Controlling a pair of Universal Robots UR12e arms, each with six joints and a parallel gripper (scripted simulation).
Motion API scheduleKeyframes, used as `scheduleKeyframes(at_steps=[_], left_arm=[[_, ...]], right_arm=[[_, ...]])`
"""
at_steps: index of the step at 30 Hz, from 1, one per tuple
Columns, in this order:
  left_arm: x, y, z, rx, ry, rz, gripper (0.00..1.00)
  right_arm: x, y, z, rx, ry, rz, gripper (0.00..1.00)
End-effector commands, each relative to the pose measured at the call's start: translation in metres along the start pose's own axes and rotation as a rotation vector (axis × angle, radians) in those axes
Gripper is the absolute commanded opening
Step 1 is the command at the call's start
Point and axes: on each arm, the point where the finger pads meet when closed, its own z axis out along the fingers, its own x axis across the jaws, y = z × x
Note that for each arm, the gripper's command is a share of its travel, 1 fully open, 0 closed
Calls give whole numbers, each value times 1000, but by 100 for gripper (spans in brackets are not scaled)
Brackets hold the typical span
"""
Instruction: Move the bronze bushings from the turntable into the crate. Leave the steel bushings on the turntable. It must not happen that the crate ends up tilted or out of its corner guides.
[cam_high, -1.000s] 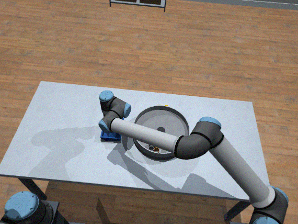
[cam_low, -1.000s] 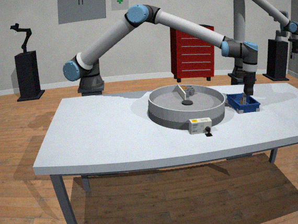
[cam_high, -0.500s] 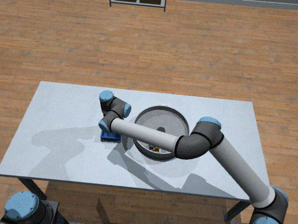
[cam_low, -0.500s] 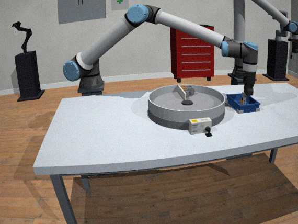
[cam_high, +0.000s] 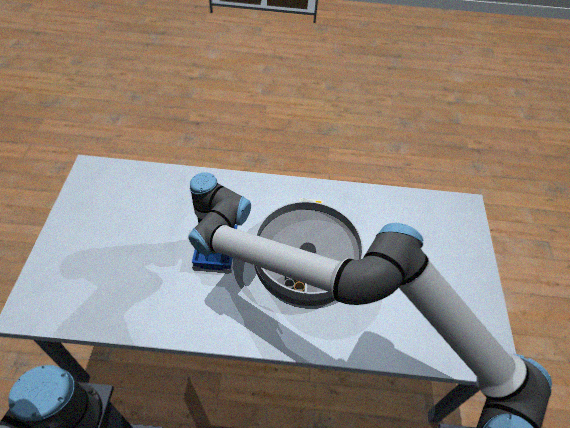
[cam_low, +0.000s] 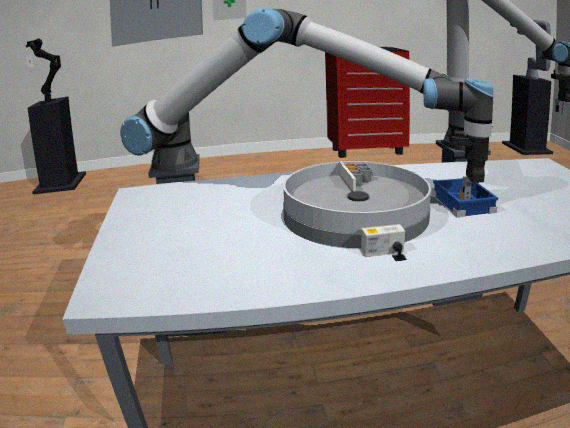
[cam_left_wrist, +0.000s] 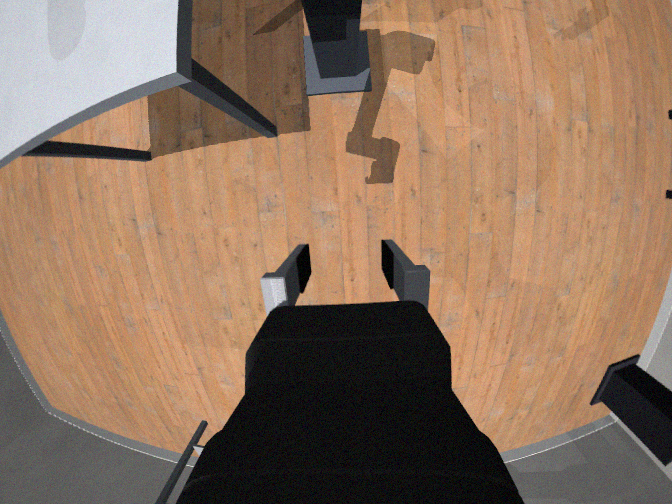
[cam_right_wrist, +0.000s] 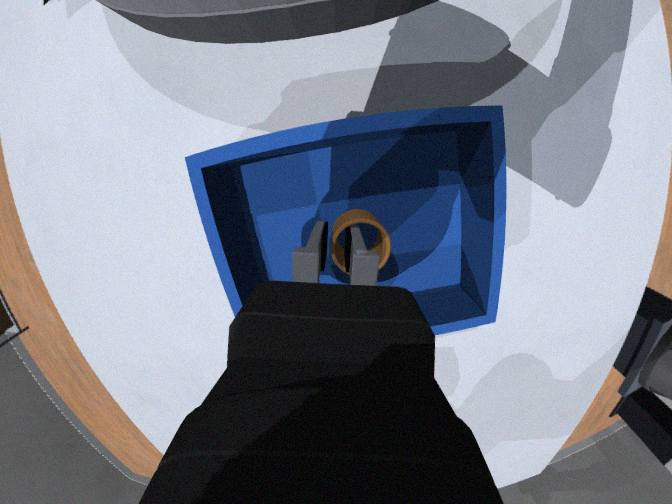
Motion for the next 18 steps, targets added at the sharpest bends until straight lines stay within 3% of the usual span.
scheduleKeyframes(at_steps=[1, 12, 18], left_arm=[[2, -2, 3, 5, 1, -3, 100], [2, -2, 3, 5, 1, -3, 100], [2, -2, 3, 5, 1, -3, 100]], right_arm=[[3, 1, 0, -1, 0, -1, 38], [3, 1, -1, -2, 0, -1, 38], [2, 3, -15, -6, -1, -1, 38]])
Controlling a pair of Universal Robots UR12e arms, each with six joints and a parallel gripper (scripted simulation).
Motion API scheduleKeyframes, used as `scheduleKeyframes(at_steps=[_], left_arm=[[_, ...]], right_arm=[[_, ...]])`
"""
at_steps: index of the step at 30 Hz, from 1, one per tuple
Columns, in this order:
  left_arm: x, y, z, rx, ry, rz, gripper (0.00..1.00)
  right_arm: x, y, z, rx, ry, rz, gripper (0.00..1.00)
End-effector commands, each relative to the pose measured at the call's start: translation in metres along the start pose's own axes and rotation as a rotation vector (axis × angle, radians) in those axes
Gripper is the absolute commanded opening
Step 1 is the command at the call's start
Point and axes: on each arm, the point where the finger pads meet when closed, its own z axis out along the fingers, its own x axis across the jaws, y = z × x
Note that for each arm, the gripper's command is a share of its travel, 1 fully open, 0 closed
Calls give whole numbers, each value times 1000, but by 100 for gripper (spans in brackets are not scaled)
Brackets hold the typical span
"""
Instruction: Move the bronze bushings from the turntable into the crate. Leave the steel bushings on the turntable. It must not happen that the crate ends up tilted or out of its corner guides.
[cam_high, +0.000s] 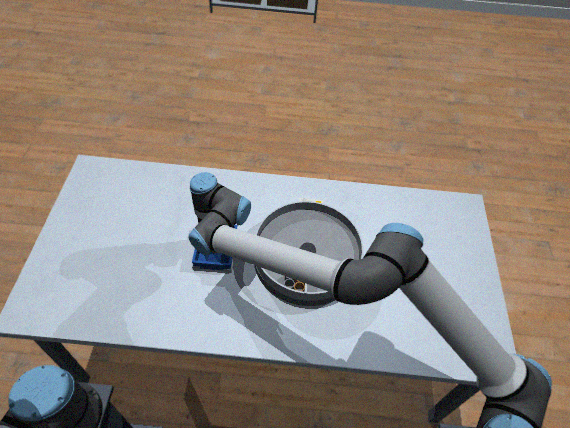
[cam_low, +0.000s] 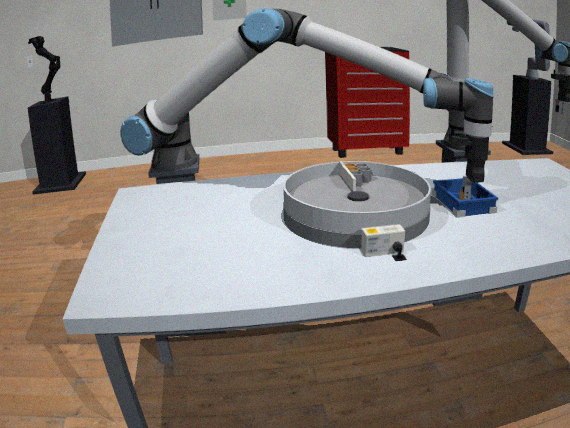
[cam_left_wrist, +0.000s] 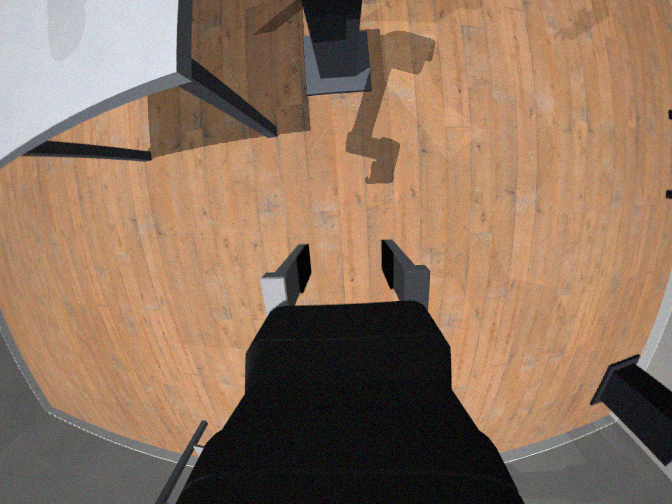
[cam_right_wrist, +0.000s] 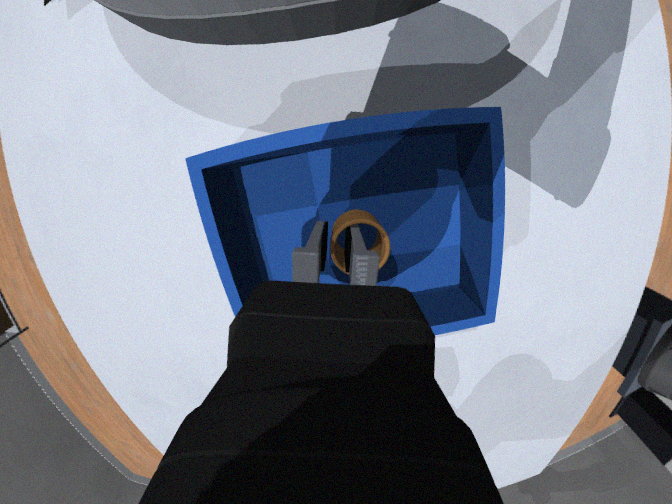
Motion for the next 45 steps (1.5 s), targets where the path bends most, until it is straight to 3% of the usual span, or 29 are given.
scheduleKeyframes(at_steps=[1, 7, 9, 17, 23, 45], left_arm=[[2, -2, 3, 5, 1, -3, 100], [2, -2, 3, 5, 1, -3, 100], [2, -2, 3, 5, 1, -3, 100], [2, -2, 3, 5, 1, -3, 100], [2, -2, 3, 5, 1, -3, 100], [2, -2, 3, 5, 1, -3, 100]], right_arm=[[2, 4, -17, -8, -2, -1, 38], [2, 3, -41, -8, -2, -1, 38], [2, 3, -41, -8, -2, -1, 38], [2, 3, -79, -8, -2, -1, 38], [2, 3, -98, -8, -2, -1, 38], [2, 2, -99, -3, 0, -1, 38]])
